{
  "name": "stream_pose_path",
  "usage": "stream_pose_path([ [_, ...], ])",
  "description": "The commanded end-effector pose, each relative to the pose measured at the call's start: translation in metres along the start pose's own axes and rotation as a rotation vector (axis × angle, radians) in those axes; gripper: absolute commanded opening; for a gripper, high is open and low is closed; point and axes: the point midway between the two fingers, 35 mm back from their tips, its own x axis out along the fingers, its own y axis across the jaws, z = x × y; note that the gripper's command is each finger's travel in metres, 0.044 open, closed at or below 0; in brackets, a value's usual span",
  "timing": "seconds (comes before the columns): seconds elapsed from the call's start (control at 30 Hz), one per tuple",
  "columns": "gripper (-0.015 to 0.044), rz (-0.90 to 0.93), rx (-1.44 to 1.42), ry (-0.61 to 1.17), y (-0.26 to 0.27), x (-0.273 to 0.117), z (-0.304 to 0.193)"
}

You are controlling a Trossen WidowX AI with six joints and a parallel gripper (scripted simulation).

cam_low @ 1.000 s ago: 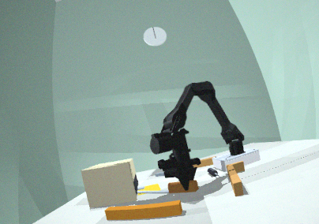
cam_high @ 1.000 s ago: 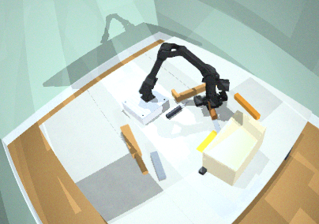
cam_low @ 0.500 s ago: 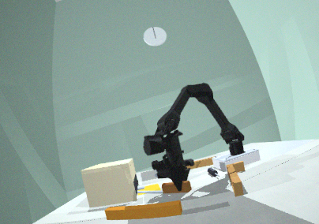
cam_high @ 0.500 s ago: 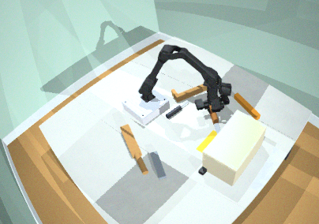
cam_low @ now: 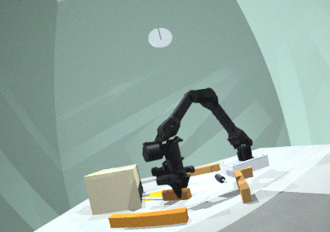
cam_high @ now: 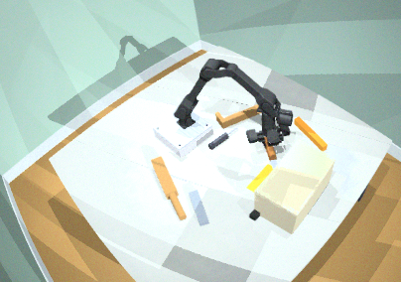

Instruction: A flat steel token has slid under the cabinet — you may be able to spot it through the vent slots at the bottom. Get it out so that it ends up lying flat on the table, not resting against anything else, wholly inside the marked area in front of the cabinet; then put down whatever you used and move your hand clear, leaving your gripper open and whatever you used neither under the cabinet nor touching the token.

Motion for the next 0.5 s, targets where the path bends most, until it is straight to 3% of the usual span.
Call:
stream_pose_path([
  [0.0, 0.0000, 0.000, 0.000, -0.002, -0.001, 0.000, 0.003],
  [0.47, 0.0000, -0.001, 0.000, -0.002, -0.016, 0.001, 0.003],
])
